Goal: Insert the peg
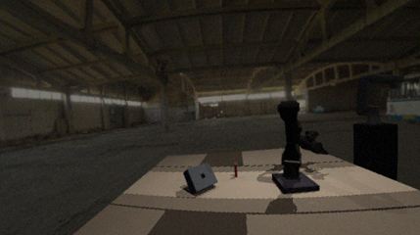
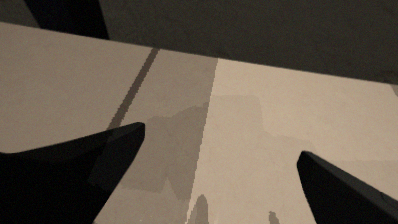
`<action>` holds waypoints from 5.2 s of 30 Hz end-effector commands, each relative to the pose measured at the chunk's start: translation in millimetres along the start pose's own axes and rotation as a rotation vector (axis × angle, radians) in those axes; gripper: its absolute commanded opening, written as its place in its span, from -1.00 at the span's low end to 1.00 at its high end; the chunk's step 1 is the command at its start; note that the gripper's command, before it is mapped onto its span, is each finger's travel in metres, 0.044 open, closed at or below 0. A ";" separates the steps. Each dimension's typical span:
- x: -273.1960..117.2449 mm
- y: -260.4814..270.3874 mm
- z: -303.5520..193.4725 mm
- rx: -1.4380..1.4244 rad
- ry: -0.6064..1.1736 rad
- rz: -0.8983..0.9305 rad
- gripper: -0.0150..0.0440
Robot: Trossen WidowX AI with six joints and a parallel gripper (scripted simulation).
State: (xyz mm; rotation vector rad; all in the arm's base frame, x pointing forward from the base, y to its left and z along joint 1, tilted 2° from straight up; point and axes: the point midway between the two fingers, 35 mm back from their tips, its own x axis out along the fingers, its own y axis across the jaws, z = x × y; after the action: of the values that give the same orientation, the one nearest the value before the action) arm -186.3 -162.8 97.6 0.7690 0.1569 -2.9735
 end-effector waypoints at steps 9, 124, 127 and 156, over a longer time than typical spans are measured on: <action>-23.9 41.4 -12.3 -0.203 0.063 0.158 1.00; -401.7 -14.7 -220.2 -2.327 0.058 1.433 1.00; -407.6 -26.7 -223.4 -2.383 0.047 1.454 1.00; -412.4 -61.5 -252.1 -2.558 0.008 1.506 1.00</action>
State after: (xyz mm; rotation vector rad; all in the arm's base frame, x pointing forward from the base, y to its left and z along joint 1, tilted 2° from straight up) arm 289.7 -57.5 91.4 0.0485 1.5630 -0.0586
